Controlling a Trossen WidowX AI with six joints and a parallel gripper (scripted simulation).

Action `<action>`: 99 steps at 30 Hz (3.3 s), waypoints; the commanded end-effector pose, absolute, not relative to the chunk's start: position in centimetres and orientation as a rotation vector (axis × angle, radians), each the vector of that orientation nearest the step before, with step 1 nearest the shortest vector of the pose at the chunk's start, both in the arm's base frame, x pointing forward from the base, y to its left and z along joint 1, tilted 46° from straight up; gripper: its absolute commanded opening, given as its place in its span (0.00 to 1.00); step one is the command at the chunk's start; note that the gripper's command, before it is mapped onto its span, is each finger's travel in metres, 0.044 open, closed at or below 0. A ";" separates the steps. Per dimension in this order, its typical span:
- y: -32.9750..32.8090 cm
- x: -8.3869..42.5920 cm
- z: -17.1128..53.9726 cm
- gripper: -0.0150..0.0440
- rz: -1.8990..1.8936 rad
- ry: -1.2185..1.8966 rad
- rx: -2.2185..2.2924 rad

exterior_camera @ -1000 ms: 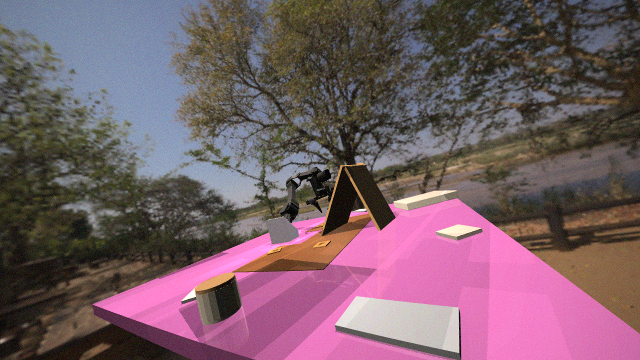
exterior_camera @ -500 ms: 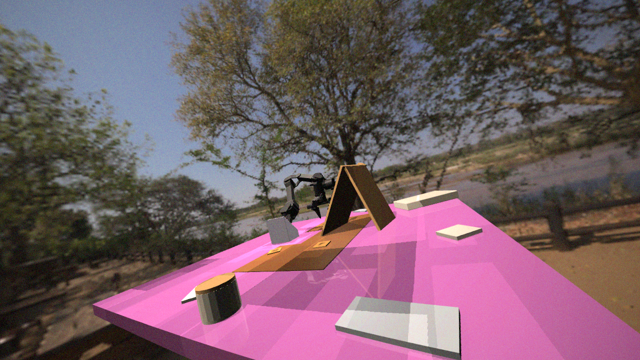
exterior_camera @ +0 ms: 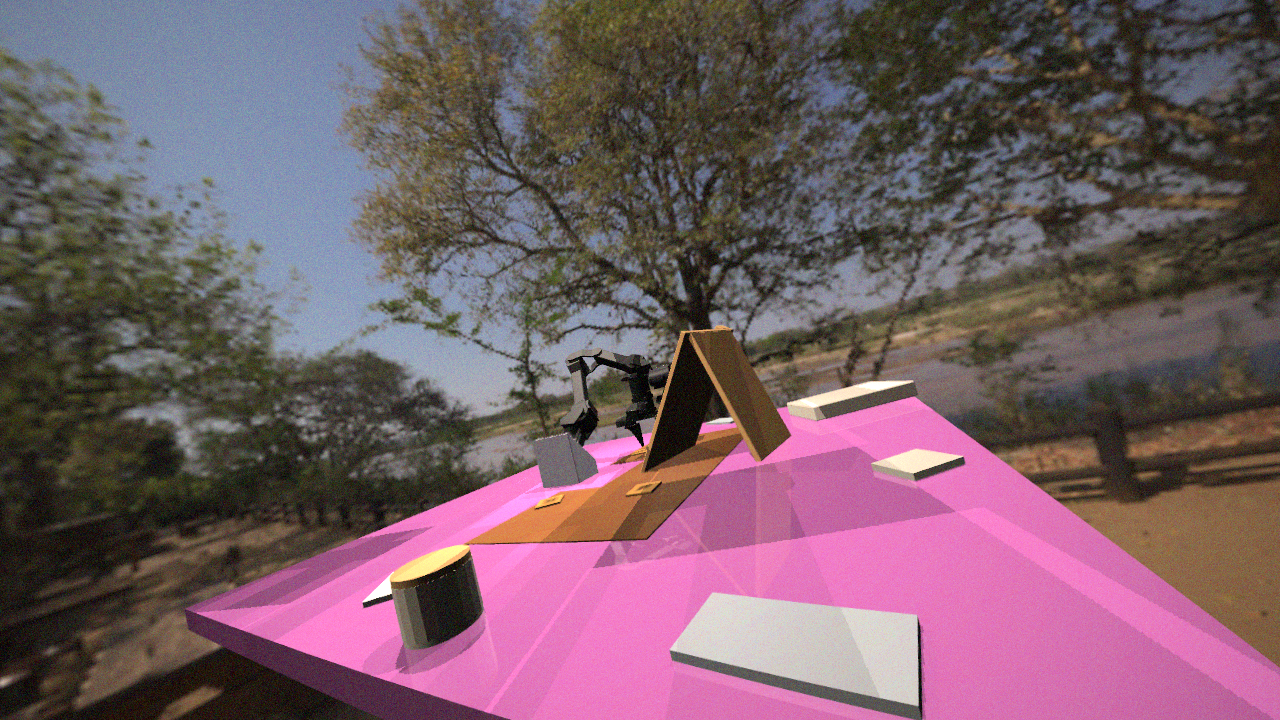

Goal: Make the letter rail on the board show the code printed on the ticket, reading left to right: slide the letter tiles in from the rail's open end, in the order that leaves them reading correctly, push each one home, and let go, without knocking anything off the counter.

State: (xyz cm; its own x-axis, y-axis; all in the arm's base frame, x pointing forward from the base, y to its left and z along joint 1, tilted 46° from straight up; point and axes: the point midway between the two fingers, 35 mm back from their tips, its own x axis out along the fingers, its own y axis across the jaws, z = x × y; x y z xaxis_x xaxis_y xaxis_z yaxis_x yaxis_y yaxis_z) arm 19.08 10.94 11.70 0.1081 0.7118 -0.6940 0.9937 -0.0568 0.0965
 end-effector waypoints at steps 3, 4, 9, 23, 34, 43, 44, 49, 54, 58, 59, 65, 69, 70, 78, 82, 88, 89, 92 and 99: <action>11.3 19.0 11.2 0.83 -0.649 1.656 1.829; 11.3 19.0 11.2 0.83 -0.649 1.656 1.829; 11.4 19.0 11.1 0.83 -0.650 1.656 1.829; 12.7 19.2 9.8 0.83 -0.648 1.657 1.830; 12.7 19.2 9.8 0.76 -0.648 1.657 1.830; 12.7 19.2 9.8 0.66 -0.648 1.657 1.830; 12.7 19.2 9.8 0.65 -0.648 1.657 1.830; 12.4 19.1 10.2 0.43 -0.649 1.657 1.830; 12.1 19.0 10.3 0.25 -0.649 1.657 1.829; 11.9 19.0 10.5 0.25 -0.649 1.657 1.829; 11.8 19.0 10.5 0.25 -0.649 1.657 1.829; 11.5 18.9 10.7 0.25 -0.650 1.657 1.829; 11.2 18.9 10.8 0.25 -0.650 1.657 1.829; 11.2 18.9 10.9 0.25 -0.650 1.657 1.829; 10.7 18.8 11.2 0.25 -0.650 1.656 1.829; 10.5 18.7 11.3 0.25 -0.651 1.656 1.828; 10.2 18.7 11.5 0.25 -0.651 1.656 1.828; 10.2 18.6 11.6 0.25 -0.651 1.656 1.828; 10.0 18.9 11.3 0.25 -0.641 1.642 1.822; 7.5 21.0 11.0 0.25 -0.515 1.524 1.769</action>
State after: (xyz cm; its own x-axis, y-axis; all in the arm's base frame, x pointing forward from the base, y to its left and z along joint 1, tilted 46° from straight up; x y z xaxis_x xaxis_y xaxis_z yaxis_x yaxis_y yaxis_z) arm 20.16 8.57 11.25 0.1824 0.6864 -0.7040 0.9760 -0.0400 0.2139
